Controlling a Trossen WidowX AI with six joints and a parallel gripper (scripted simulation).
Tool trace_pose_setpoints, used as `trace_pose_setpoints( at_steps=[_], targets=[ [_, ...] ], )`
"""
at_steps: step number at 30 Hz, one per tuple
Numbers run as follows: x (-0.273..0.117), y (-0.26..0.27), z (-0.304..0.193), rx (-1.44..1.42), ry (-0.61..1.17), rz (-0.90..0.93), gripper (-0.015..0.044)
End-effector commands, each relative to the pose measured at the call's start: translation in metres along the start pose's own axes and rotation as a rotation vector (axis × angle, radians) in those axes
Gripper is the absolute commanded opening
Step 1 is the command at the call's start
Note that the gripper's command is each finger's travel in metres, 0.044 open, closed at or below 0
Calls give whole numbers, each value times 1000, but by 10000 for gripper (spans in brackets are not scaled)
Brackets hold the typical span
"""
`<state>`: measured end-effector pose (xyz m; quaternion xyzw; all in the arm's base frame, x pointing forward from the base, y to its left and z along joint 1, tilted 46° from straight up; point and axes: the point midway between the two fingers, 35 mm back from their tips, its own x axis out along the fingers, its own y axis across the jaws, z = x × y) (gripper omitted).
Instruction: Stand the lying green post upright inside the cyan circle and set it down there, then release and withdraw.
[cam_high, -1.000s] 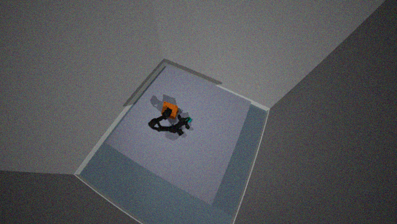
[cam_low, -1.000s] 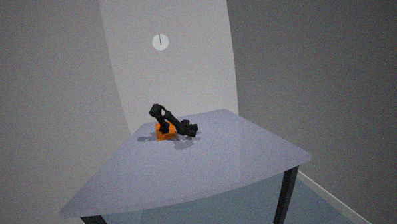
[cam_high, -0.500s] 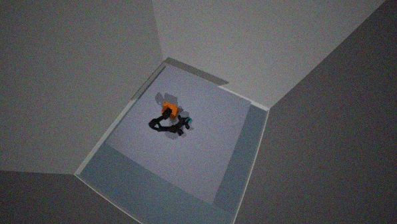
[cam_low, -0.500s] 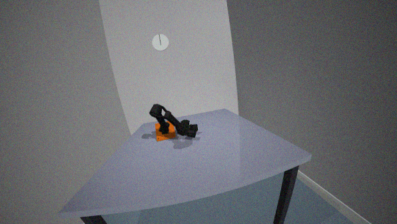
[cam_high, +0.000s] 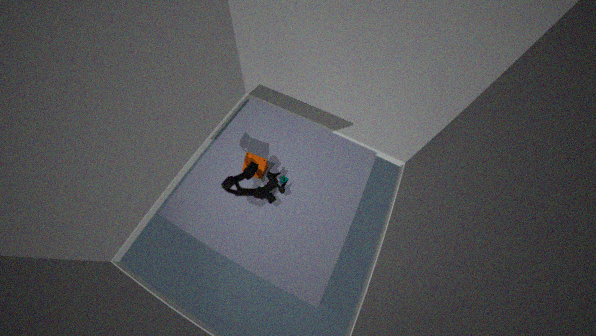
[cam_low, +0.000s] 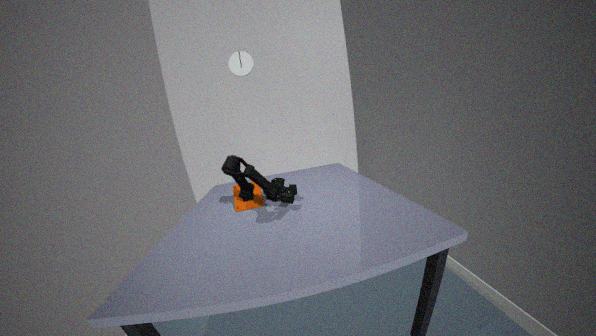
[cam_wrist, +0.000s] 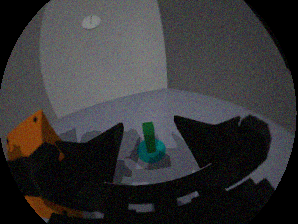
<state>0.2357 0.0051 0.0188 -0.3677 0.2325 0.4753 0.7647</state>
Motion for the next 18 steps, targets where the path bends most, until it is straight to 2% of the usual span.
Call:
trace_pose_setpoints(
  at_steps=[1, 14, 18],
  targets=[
    [-2, -3, 18, -7, 2, 1, 400],
    [-10, 2, 76, -1, -9, 2, 400],
    [0, 7, 75, 138, 146, 141, 400]
  ],
)
